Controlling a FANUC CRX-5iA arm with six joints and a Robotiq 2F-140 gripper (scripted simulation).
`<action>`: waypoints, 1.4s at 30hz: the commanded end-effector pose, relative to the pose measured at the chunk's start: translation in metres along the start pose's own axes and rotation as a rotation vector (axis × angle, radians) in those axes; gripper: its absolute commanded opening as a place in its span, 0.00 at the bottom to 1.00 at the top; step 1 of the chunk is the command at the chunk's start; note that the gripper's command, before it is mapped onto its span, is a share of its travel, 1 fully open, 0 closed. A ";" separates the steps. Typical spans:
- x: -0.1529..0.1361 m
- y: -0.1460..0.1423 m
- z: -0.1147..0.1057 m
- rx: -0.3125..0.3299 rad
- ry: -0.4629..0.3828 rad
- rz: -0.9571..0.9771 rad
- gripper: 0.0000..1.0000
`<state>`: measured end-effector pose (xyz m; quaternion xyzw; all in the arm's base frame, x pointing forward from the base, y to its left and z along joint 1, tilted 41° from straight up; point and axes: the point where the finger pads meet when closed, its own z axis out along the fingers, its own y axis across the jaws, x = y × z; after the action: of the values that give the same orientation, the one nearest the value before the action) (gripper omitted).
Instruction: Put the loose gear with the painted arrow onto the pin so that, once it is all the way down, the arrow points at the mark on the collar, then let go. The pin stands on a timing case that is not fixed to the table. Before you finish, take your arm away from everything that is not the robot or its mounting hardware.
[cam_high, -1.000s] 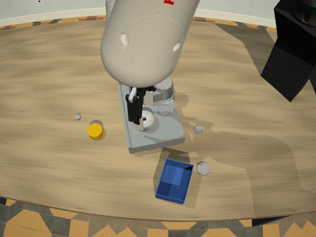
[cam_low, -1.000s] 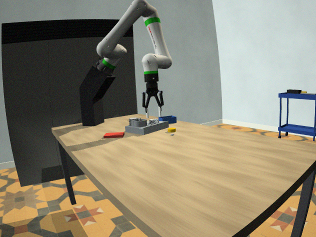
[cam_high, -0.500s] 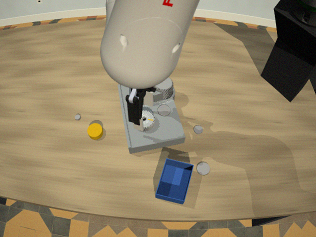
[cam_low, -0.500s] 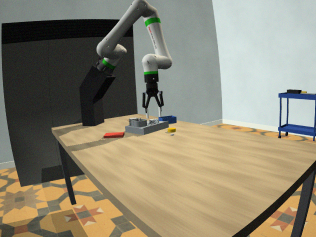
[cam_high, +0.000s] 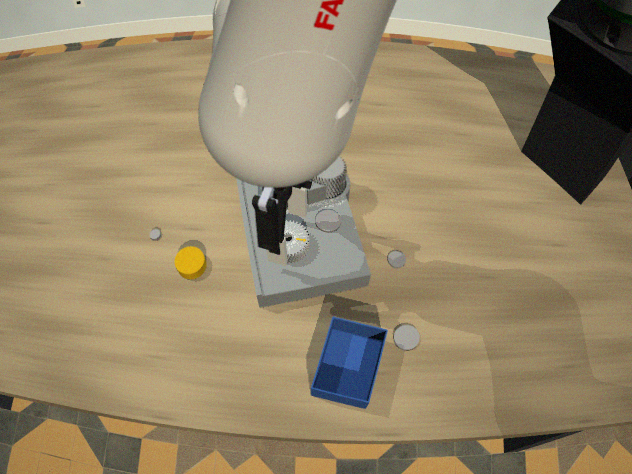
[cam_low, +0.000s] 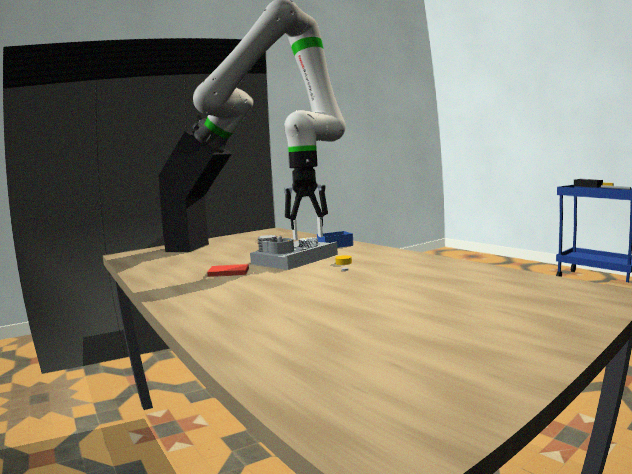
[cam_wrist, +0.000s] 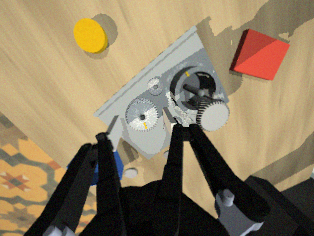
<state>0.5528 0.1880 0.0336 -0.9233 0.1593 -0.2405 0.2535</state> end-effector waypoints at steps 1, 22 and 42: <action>0.000 0.000 0.003 0.000 0.000 0.000 0.53; 0.000 0.000 0.019 0.000 0.000 0.000 0.53; 0.000 0.000 0.023 0.000 0.000 0.000 0.53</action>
<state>0.5650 0.1970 0.0163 -0.9233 0.1593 -0.2406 0.2535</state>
